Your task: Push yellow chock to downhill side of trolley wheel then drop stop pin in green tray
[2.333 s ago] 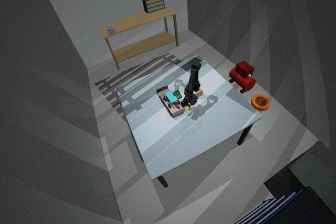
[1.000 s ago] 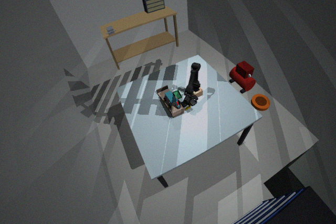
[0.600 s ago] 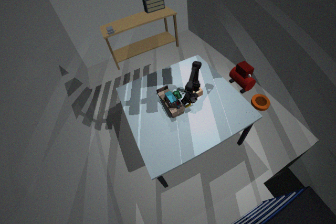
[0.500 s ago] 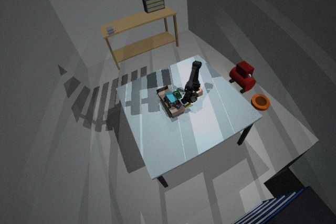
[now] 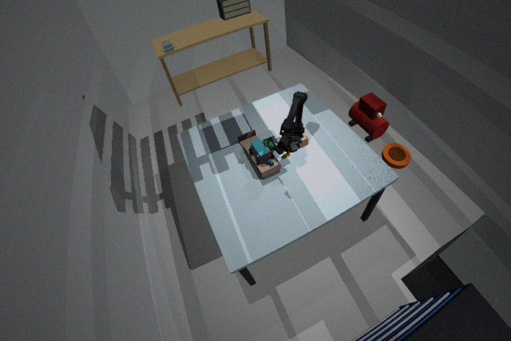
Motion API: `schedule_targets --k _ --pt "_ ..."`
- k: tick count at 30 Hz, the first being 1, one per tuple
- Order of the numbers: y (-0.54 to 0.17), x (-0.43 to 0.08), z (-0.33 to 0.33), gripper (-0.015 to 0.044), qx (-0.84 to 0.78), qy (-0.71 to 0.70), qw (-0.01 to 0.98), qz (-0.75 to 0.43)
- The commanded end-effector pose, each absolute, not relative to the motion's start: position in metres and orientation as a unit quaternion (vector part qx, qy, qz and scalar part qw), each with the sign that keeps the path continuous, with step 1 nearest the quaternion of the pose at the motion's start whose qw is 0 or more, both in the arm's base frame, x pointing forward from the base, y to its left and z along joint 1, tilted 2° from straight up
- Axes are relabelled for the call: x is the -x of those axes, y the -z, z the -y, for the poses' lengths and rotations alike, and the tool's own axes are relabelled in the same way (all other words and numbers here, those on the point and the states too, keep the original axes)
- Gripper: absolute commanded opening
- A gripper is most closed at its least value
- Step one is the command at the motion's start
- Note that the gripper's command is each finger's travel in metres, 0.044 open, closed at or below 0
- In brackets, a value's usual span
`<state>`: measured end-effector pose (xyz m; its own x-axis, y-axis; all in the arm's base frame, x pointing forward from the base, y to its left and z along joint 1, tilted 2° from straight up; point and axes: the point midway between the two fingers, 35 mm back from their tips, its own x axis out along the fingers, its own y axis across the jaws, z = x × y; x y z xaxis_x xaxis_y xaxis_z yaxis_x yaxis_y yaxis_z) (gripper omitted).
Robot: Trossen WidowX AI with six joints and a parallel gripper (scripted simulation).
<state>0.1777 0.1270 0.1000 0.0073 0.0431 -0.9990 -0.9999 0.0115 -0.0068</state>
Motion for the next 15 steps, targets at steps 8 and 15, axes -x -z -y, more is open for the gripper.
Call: schedule_targets --k 8,15 --pt "-0.136 -0.181 -0.125 0.0 0.491 -0.503 0.519 -0.486" --pt "-0.14 -0.182 -0.125 0.0 0.491 -0.503 0.519 -0.486"
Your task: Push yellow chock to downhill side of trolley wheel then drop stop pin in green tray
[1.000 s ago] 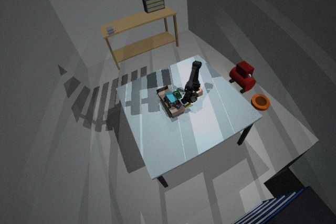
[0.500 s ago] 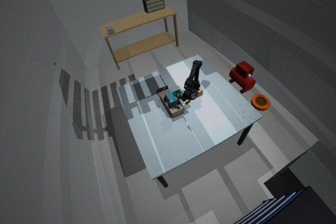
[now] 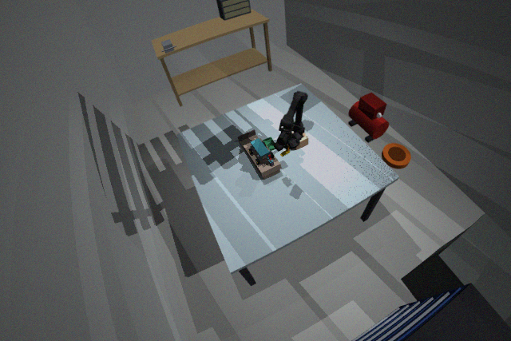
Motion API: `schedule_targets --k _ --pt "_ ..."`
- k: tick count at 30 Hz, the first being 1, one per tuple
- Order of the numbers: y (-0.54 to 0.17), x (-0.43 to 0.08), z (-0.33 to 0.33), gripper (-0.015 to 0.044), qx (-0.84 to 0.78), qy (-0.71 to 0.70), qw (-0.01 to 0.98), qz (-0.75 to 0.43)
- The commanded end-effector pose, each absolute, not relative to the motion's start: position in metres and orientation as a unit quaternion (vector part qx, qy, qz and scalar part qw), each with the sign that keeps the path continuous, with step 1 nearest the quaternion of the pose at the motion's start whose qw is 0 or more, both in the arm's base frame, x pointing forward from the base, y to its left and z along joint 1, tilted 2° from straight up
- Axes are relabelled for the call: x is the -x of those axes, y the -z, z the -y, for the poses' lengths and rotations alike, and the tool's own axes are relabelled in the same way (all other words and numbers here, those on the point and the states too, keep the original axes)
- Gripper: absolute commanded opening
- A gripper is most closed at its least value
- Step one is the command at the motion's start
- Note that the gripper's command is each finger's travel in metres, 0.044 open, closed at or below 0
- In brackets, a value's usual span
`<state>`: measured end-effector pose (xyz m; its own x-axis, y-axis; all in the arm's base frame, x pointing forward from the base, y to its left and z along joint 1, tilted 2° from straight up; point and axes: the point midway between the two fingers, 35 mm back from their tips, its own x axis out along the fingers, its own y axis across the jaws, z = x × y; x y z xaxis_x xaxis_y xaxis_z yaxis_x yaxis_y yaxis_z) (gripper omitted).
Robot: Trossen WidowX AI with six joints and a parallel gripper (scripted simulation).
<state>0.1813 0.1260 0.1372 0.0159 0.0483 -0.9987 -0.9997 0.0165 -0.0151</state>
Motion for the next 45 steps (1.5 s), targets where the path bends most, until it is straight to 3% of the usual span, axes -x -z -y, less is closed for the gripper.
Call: schedule_targets --k 1,24,45 --pt "-0.1396 -0.1816 -0.125 0.0 0.489 -0.502 0.521 -0.487" --pt "-0.1396 -0.1817 -0.125 0.0 0.261 -0.286 0.665 -0.638" --pt "-0.1396 -0.1816 -0.125 0.0 0.01 -0.042 0.715 -0.698"
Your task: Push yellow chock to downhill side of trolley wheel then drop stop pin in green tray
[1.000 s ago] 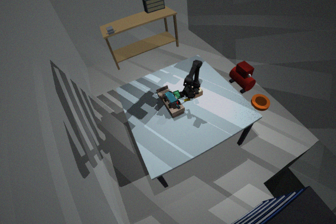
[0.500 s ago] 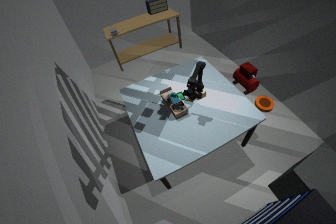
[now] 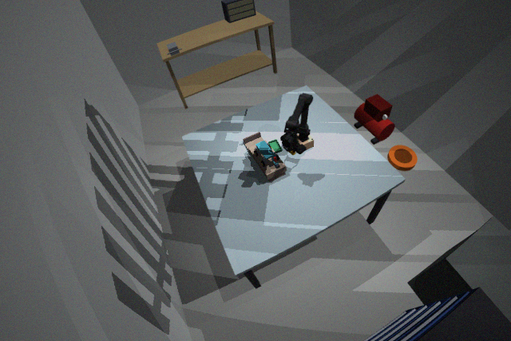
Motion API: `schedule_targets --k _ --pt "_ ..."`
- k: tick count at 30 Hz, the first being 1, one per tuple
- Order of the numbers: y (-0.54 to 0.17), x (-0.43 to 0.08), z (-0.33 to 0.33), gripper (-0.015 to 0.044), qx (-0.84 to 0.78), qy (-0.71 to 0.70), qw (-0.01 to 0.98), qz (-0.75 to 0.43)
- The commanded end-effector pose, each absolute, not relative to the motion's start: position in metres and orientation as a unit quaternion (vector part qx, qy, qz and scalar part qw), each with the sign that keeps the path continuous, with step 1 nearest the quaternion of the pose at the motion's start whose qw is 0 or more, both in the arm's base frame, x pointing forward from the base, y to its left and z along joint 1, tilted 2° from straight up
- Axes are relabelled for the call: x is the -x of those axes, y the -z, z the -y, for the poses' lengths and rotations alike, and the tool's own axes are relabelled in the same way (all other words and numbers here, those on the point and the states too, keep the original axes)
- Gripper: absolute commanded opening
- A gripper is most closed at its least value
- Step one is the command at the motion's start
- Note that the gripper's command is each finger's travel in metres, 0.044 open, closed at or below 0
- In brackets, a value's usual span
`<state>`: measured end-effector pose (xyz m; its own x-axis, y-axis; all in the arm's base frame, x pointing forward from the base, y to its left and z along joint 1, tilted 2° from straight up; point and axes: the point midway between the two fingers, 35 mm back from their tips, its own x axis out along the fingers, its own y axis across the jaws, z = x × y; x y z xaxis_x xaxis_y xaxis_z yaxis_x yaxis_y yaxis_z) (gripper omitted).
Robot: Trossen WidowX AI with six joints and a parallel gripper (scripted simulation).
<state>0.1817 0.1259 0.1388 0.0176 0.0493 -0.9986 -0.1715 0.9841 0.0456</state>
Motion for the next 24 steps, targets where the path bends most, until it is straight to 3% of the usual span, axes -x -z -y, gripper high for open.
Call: schedule_targets --k 1,24 --pt "-0.1396 -0.1816 -0.125 0.0 0.0 -0.032 0.715 -0.699" --pt "-0.1396 -0.1817 -0.125 0.0 -0.246 0.21 0.671 -0.667"
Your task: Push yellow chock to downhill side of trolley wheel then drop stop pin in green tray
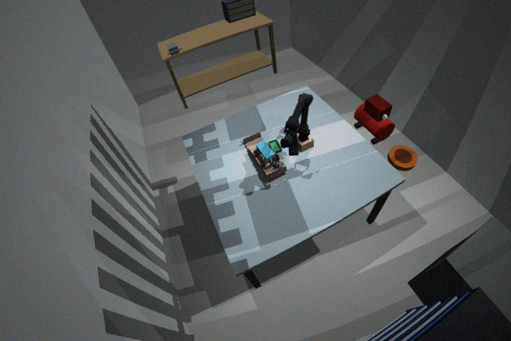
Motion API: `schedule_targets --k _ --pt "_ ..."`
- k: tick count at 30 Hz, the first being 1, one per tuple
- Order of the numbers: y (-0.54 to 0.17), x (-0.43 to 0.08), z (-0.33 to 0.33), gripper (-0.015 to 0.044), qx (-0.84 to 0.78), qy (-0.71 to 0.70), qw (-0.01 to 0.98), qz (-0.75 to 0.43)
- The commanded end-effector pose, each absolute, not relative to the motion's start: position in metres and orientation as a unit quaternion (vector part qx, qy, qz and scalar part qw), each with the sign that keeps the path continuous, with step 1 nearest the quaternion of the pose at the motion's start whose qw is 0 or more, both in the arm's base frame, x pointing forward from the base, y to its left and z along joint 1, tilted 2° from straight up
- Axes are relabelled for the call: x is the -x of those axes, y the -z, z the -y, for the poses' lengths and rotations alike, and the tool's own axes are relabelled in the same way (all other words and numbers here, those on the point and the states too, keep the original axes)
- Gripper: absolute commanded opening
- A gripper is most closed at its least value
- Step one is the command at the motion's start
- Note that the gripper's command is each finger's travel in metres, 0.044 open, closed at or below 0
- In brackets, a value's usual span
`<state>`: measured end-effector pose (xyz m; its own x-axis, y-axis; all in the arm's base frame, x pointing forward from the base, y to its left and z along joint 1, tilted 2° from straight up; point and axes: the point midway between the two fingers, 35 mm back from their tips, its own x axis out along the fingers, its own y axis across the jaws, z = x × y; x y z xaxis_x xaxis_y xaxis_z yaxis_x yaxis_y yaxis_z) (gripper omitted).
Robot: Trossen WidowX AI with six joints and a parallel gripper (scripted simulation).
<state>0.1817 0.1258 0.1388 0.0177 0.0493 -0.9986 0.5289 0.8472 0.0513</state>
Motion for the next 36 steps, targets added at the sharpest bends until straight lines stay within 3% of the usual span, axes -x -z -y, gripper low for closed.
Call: schedule_targets --k 1,27,36 --pt "-0.1396 -0.1817 -0.125 0.0 -0.258 0.222 0.666 -0.664" --pt "-0.1395 -0.1817 -0.125 0.0 -0.522 0.489 0.488 -0.501" --pt "-0.1394 -0.1818 -0.1244 0.0 -0.534 0.502 0.474 -0.488"
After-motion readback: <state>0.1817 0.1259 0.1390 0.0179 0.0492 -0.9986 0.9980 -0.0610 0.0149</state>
